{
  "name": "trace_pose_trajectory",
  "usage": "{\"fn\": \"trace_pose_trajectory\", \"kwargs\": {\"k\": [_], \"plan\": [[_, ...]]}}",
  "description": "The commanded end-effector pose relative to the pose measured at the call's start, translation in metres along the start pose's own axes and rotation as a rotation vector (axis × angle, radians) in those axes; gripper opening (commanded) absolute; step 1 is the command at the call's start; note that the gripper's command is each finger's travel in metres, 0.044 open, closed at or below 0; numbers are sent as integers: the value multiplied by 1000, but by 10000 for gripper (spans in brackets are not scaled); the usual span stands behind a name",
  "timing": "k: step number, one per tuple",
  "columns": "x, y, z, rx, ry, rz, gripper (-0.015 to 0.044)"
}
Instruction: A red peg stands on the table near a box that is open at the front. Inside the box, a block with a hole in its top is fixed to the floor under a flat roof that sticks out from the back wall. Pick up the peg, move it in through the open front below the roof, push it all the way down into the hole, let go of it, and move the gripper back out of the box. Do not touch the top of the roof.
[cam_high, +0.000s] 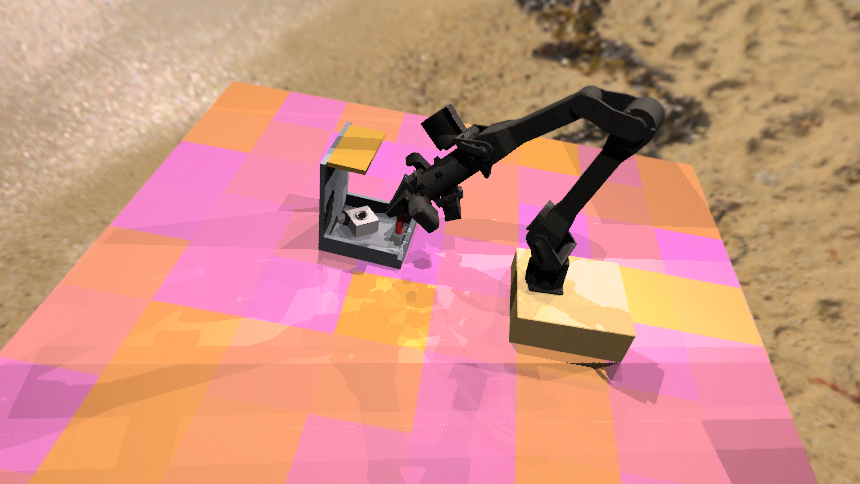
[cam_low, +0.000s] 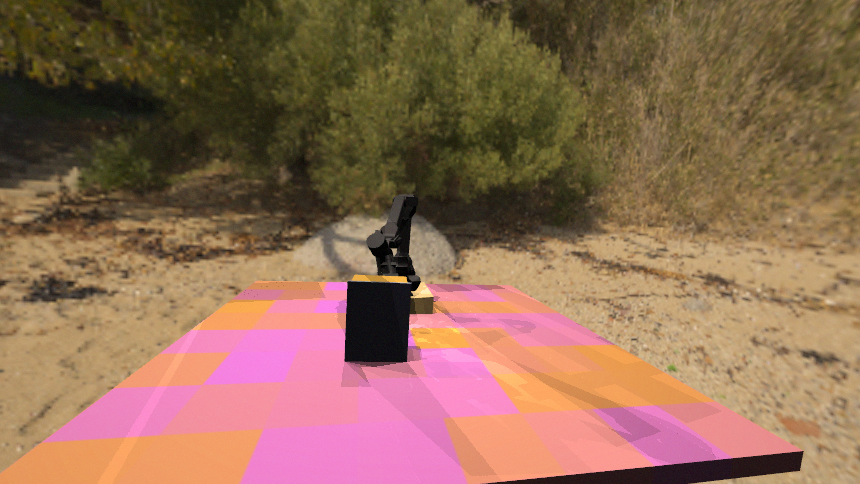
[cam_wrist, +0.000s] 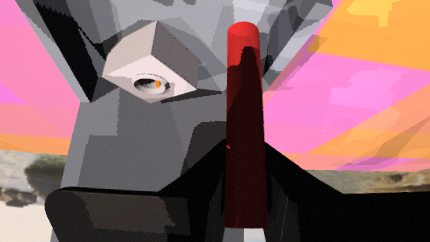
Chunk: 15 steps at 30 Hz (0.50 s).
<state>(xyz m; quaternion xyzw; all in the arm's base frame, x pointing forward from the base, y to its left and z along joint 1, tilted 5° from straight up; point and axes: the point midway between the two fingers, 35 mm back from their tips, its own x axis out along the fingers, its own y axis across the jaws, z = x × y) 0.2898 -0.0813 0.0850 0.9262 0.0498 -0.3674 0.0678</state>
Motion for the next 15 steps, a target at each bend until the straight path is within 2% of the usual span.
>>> {"fn": "trace_pose_trajectory", "kwargs": {"k": [1, 15], "plan": [[2, 11, -3, 6, 8, 10, 0], [8, 44, -3, 41, 10, 49, 0]]}}
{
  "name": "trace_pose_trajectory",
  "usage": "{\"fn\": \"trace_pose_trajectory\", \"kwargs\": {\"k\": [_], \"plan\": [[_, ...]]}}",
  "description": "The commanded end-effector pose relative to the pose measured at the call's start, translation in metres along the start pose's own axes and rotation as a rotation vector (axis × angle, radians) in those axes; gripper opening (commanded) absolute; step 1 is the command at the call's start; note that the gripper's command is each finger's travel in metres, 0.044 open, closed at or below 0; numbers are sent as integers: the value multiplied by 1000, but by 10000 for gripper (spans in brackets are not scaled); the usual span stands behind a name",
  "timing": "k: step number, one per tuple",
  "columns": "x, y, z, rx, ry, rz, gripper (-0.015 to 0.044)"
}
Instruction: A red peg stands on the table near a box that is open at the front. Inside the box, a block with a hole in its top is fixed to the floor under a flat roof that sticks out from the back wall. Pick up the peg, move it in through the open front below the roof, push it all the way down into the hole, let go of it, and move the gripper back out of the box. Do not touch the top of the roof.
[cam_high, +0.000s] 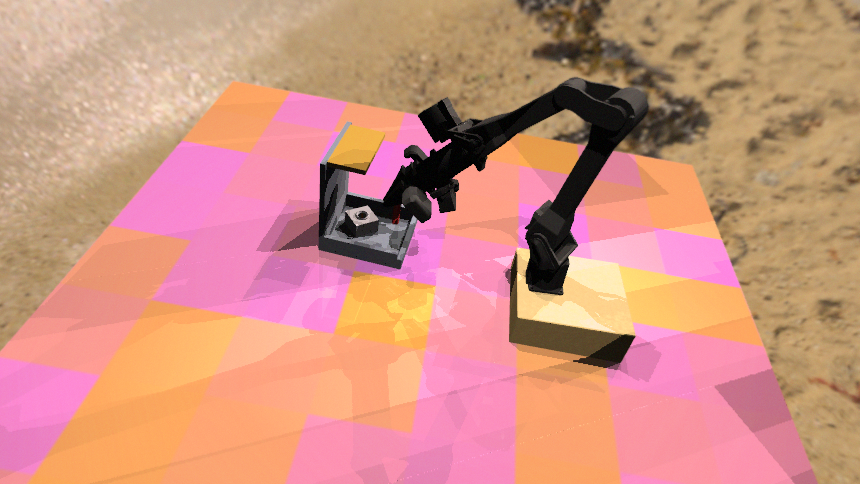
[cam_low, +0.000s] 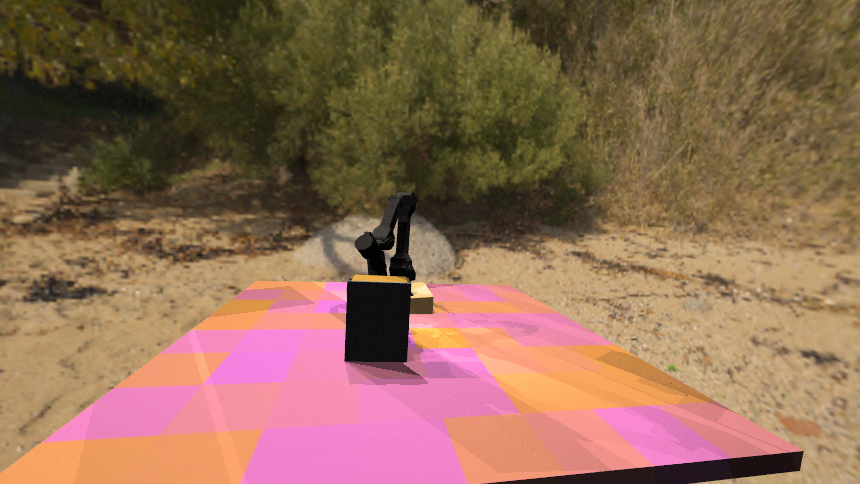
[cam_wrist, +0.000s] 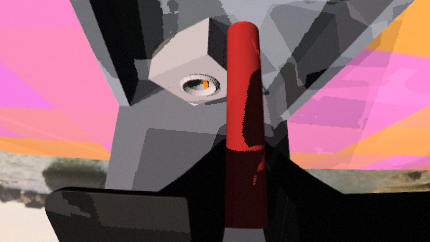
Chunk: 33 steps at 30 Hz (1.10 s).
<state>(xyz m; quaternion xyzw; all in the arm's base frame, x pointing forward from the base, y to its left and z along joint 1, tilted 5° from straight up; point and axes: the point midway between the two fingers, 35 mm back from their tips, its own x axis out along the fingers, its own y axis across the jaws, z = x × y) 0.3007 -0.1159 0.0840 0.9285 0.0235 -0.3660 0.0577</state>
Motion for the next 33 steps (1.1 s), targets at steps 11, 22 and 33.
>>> {"fn": "trace_pose_trajectory", "kwargs": {"k": [11, 22, 33], "plan": [[14, 18, -13, 9, 9, 15, 0], [27, 22, -27, 9, 11, 15, 0], [29, 21, -29, 9, 11, 15, 0]]}}
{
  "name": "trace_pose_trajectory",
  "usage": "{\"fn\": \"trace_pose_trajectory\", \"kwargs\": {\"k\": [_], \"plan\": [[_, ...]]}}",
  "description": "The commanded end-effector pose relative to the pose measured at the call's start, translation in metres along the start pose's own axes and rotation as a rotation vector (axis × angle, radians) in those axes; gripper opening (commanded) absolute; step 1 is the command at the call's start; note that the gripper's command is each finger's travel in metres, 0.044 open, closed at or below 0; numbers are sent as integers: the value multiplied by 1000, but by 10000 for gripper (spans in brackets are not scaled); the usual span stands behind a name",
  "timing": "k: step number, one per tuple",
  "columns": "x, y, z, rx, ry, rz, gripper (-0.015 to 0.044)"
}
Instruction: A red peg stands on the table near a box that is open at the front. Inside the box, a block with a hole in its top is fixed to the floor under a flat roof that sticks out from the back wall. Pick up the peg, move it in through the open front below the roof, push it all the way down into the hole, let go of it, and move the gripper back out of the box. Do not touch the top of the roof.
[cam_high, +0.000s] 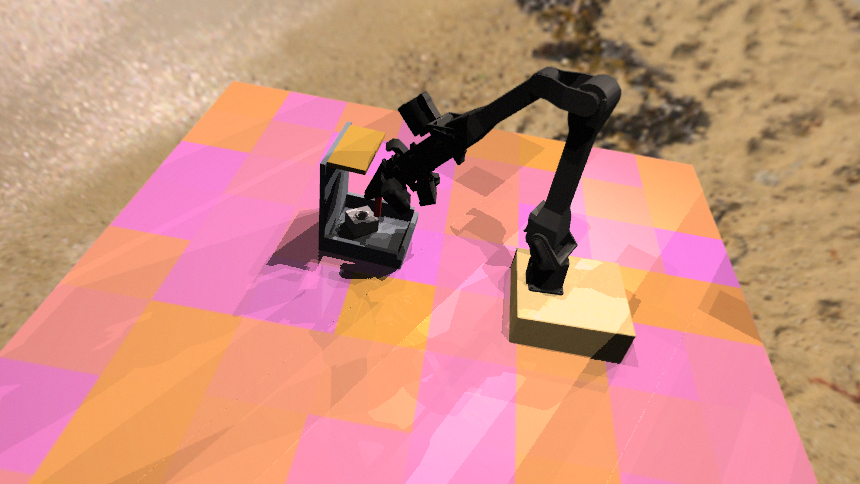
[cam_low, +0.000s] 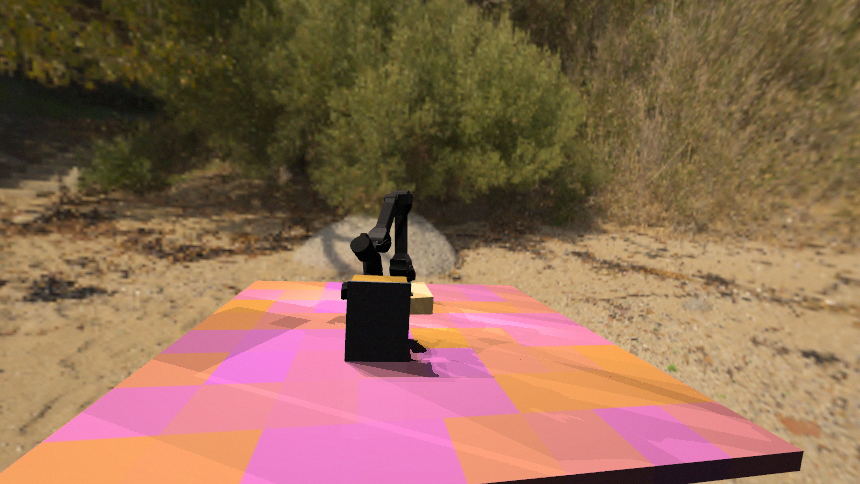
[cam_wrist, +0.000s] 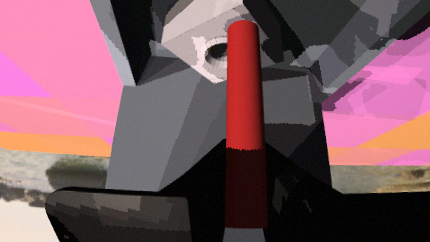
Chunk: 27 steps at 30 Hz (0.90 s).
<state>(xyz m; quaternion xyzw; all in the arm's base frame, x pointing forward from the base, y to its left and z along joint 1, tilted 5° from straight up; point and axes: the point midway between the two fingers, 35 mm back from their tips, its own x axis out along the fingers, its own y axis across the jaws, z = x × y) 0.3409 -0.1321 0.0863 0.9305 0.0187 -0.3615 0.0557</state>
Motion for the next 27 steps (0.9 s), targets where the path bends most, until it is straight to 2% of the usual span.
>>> {"fn": "trace_pose_trajectory", "kwargs": {"k": [1, 27], "plan": [[2, 1, -3, 2, 2, 7, 0], [10, 1, -12, 2, 3, 7, 0]]}}
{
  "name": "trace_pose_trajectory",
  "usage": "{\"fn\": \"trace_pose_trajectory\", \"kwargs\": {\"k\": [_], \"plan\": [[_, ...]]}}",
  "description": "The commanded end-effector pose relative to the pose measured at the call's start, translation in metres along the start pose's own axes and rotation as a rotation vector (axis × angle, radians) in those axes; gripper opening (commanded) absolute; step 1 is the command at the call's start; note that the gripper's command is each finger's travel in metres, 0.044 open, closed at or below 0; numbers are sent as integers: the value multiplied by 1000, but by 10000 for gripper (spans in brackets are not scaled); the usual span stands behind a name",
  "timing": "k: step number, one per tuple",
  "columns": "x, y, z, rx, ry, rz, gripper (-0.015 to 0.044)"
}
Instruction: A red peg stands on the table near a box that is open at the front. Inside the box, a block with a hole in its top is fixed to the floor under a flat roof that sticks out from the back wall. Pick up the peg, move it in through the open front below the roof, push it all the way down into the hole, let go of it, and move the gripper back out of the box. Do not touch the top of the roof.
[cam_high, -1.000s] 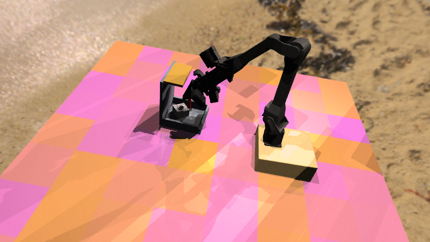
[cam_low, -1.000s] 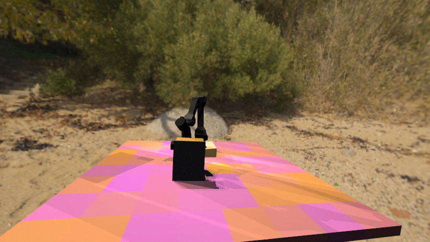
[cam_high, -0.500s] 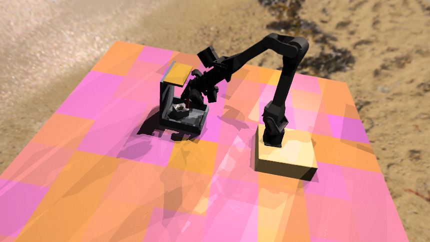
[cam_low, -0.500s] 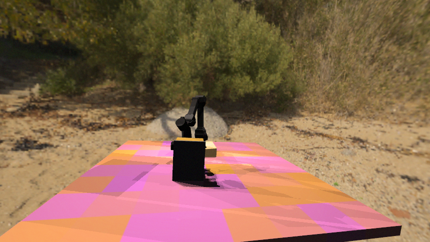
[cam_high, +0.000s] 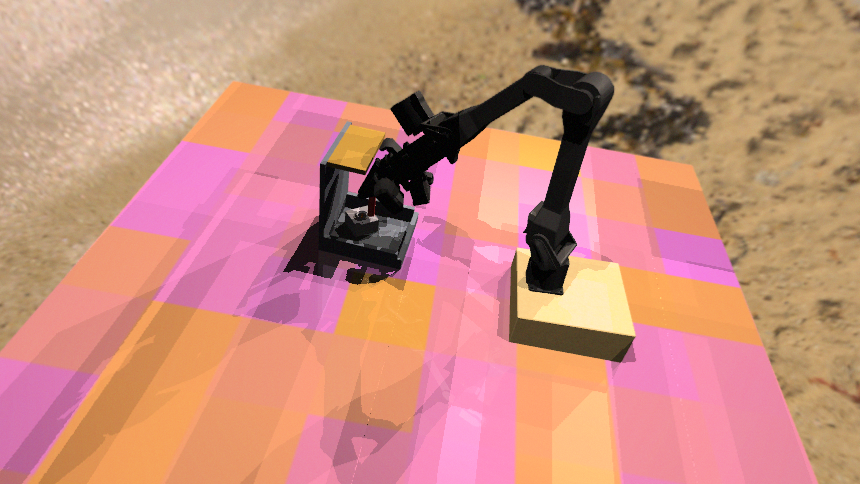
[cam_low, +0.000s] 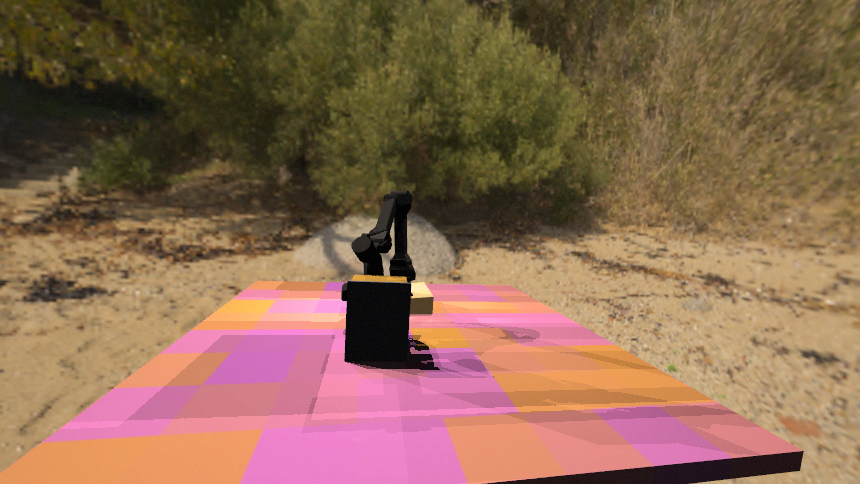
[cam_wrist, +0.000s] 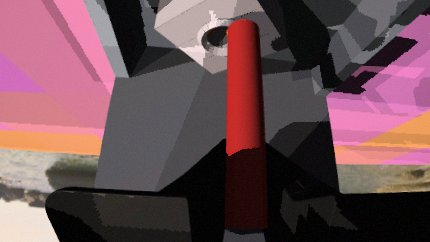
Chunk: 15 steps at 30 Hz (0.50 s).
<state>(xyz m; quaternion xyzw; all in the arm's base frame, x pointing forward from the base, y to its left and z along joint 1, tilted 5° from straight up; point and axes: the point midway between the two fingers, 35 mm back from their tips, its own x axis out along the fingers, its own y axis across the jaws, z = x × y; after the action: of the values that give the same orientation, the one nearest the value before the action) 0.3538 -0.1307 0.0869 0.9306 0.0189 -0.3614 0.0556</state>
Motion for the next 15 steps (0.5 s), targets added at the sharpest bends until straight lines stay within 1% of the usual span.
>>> {"fn": "trace_pose_trajectory", "kwargs": {"k": [1, 15], "plan": [[1, 2, -3, 2, 3, 7, 0], [5, 3, -7, 2, 3, 7, 0]]}}
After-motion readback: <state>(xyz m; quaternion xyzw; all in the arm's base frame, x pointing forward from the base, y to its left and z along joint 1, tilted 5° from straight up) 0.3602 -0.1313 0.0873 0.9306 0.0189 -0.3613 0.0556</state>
